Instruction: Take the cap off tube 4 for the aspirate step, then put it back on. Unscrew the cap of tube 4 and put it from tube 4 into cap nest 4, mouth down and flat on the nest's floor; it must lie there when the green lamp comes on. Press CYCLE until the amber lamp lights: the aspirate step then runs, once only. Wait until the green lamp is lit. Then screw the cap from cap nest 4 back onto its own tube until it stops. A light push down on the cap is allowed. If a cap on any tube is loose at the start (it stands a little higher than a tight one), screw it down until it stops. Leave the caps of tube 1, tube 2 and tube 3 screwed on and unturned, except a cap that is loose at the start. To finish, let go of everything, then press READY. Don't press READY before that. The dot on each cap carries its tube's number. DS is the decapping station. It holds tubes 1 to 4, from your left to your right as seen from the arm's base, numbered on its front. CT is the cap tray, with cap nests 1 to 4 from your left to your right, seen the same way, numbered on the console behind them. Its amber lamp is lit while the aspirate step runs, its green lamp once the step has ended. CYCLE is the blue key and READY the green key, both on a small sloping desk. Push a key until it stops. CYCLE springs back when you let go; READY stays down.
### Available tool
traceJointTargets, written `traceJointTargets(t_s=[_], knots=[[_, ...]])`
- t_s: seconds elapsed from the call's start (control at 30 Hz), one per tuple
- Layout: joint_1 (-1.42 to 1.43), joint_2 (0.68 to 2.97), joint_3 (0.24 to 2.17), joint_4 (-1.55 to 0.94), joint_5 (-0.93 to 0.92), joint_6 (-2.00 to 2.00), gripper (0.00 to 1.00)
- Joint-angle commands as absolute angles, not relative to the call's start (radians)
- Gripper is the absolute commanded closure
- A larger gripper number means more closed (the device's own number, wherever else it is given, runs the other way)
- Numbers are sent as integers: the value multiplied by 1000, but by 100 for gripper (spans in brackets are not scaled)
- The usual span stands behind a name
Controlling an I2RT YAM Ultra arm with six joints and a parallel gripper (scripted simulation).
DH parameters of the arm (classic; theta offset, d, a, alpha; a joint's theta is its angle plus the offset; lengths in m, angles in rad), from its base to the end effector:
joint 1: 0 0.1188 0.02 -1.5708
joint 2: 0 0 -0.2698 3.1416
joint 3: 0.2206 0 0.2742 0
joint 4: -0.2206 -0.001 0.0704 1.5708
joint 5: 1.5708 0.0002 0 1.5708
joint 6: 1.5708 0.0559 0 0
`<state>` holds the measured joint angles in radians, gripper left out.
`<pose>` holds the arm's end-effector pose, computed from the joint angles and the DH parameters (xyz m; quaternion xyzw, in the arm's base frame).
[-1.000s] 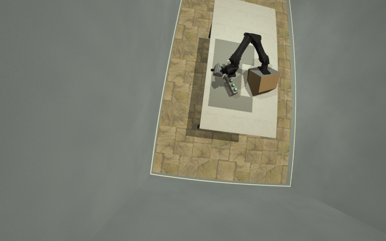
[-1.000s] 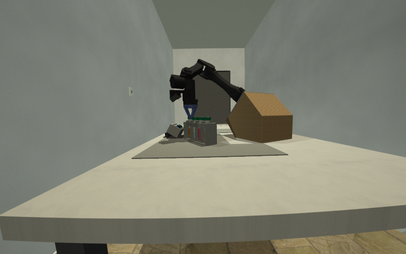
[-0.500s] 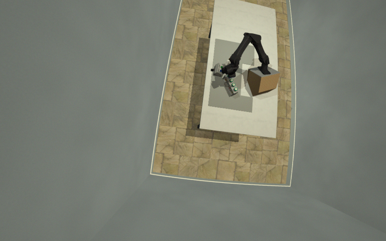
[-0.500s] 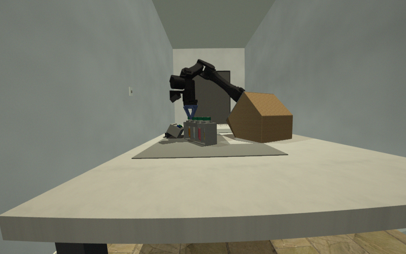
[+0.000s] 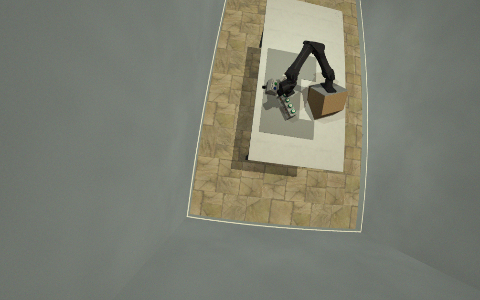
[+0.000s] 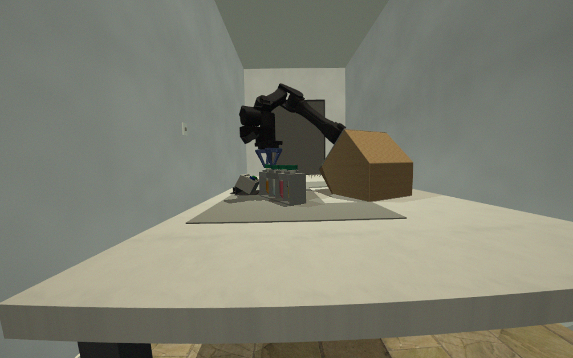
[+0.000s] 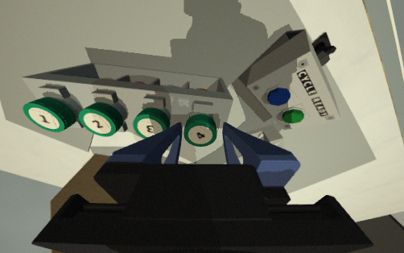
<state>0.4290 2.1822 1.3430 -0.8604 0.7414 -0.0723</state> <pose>0.3642 0.1262 0.0700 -0.2533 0.8953 -0.3664 0.0051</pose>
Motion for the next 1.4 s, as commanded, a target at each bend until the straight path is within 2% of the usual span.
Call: traceJointTargets(t_s=[0.0, 0.17, 0.7, 0.73, 1.2, 1.37], knots=[[456, 2155, 1343, -863, 748, -245, 51], [457, 2155, 1343, -865, 747, -389, 51], [463, 2171, 1370, -871, 745, -380, 51], [463, 2171, 1370, -871, 745, -380, 100], [463, 2173, 1370, -872, 745, -380, 100], [459, 2173, 1369, -862, 743, -209, 100]])
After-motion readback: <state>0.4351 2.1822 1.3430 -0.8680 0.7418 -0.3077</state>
